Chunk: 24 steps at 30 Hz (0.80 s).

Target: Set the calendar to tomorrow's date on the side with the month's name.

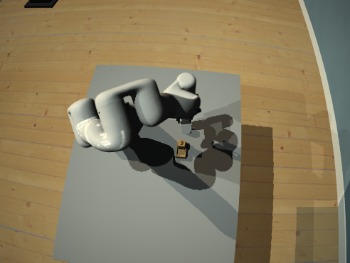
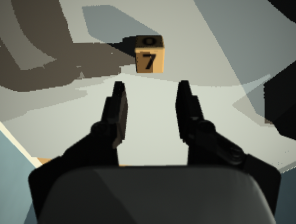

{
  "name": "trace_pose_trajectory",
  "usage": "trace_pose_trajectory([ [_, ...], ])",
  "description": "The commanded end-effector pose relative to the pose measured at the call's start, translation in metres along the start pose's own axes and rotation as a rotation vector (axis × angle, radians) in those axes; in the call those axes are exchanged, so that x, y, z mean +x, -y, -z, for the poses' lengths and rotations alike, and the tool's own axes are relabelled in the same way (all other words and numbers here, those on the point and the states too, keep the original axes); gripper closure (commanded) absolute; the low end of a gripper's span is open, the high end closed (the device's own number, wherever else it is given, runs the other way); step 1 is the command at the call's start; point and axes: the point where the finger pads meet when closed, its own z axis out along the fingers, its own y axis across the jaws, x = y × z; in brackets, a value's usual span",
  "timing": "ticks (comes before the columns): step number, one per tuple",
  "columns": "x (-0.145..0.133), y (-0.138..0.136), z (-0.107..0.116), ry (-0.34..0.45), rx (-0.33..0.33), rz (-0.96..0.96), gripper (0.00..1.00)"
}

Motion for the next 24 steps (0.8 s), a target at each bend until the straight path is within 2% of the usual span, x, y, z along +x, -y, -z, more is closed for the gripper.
trace_pose_trajectory([
  [1,0.0,0.001,-0.004,0.001,0.003,-0.001,0.51],
  [24,-0.001,0.001,-0.036,0.001,0.003,-0.001,0.51],
])
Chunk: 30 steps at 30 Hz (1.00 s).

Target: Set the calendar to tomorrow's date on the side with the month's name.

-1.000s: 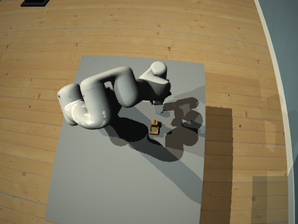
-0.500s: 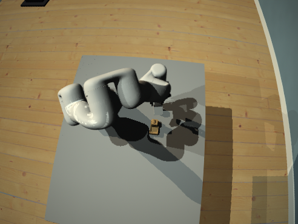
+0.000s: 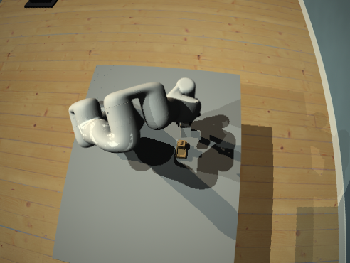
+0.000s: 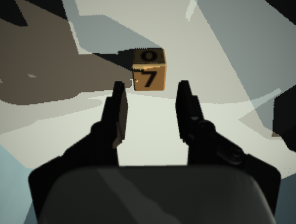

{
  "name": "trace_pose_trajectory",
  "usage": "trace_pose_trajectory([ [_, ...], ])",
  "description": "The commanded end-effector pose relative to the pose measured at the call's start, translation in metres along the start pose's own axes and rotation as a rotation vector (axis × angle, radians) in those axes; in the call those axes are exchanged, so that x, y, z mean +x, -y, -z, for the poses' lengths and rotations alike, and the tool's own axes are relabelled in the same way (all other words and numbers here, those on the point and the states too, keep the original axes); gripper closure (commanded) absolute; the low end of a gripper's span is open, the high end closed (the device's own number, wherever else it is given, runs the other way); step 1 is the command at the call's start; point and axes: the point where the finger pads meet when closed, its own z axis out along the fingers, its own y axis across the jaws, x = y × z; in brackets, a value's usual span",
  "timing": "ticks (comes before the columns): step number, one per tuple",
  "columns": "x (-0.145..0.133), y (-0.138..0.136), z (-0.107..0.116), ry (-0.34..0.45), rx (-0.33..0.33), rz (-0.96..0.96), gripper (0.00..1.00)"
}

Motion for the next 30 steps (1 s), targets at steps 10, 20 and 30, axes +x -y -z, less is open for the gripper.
trace_pose_trajectory([
  [10,-0.0003,0.0014,-0.0105,0.001,0.004,-0.001,0.51],
  [20,-0.0003,0.0014,-0.0128,0.001,0.004,-0.001,0.51],
  [30,-0.0003,0.0014,-0.0129,0.001,0.004,-0.001,0.51],
])
